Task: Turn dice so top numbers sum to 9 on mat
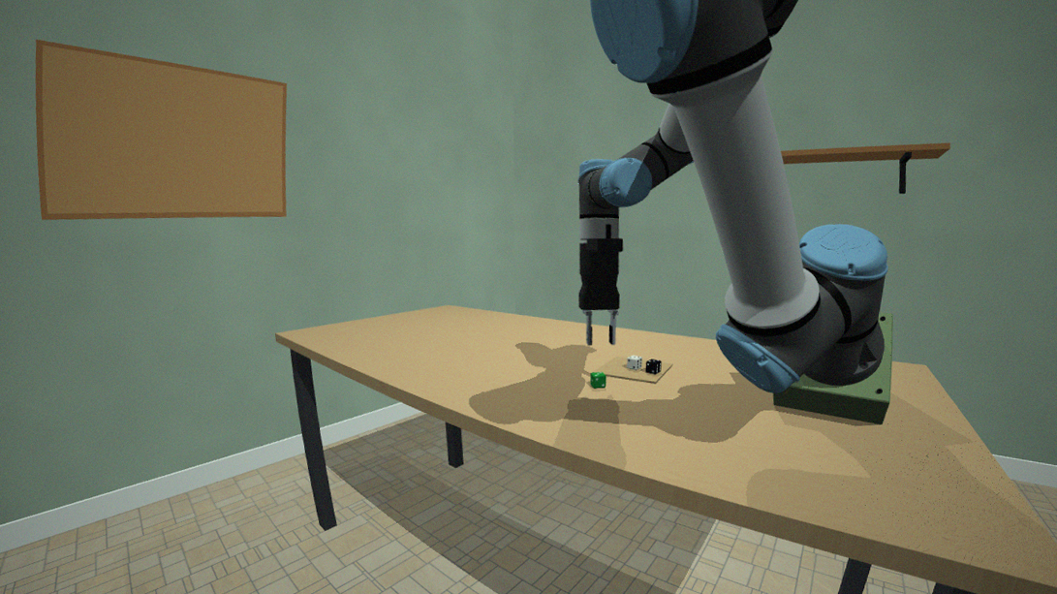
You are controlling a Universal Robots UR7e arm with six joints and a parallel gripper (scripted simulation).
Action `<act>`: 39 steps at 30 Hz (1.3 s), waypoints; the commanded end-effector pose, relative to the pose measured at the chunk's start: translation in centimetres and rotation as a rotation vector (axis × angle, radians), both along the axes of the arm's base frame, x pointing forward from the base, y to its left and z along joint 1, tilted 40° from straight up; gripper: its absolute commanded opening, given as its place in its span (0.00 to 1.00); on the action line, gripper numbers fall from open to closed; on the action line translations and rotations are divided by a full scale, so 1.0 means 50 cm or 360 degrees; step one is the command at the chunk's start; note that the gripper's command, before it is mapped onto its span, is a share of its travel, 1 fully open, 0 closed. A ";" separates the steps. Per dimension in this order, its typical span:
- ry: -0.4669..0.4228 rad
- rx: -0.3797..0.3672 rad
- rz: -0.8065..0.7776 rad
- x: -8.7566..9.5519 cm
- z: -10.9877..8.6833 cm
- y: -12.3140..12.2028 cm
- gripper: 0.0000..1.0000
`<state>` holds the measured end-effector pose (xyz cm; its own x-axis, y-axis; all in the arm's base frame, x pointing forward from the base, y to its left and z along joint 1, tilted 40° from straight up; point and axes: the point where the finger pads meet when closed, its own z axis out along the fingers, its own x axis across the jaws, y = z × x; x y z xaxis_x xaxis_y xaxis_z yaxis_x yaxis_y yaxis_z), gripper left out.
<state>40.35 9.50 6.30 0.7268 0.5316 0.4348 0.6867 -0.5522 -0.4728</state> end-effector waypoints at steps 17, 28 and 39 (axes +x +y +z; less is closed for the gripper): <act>-0.0001 -0.0001 -0.0001 0.000 -0.023 0.020 0.79; -0.0001 -0.0001 -0.0001 0.000 -0.045 0.039 0.79; -0.0001 -0.0001 -0.0001 0.000 -0.068 0.059 0.79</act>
